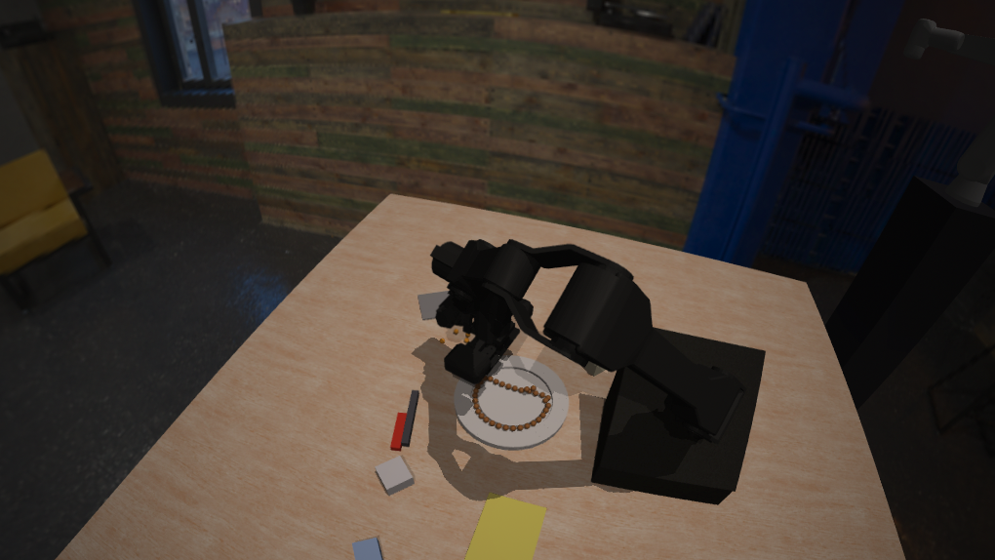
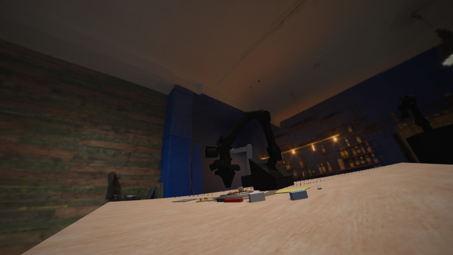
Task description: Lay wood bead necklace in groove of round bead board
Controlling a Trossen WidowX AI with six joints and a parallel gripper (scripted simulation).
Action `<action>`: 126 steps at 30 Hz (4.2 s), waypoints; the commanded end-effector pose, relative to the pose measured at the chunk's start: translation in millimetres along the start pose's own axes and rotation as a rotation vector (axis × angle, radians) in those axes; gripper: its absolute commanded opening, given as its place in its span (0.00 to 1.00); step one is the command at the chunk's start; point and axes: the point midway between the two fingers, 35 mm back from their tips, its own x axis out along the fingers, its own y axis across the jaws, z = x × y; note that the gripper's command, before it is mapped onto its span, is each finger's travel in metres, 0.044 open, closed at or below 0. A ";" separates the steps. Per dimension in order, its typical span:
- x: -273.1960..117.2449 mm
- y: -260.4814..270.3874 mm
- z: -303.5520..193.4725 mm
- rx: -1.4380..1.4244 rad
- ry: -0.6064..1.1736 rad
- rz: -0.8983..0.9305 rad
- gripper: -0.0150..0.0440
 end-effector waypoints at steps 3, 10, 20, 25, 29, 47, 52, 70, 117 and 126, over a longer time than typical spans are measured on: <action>0.3 -0.2 0.2 0.001 -0.001 0.000 0.46; 10.5 0.0 -0.6 0.003 0.002 0.001 0.46; 26.3 0.2 -2.6 0.008 0.008 0.002 0.46; 31.7 0.4 -3.5 0.009 0.010 0.002 0.46; 31.7 0.4 -3.5 0.009 0.010 0.002 0.46; 29.1 -0.4 -2.1 0.004 0.006 -0.001 0.25; 29.1 -0.4 -2.1 0.004 0.006 -0.001 0.25; 23.2 -0.1 -3.1 0.009 0.010 0.002 0.25; 23.1 -11.2 5.3 0.009 0.009 0.001 1.00; 23.1 -11.2 5.3 0.009 0.009 0.001 1.00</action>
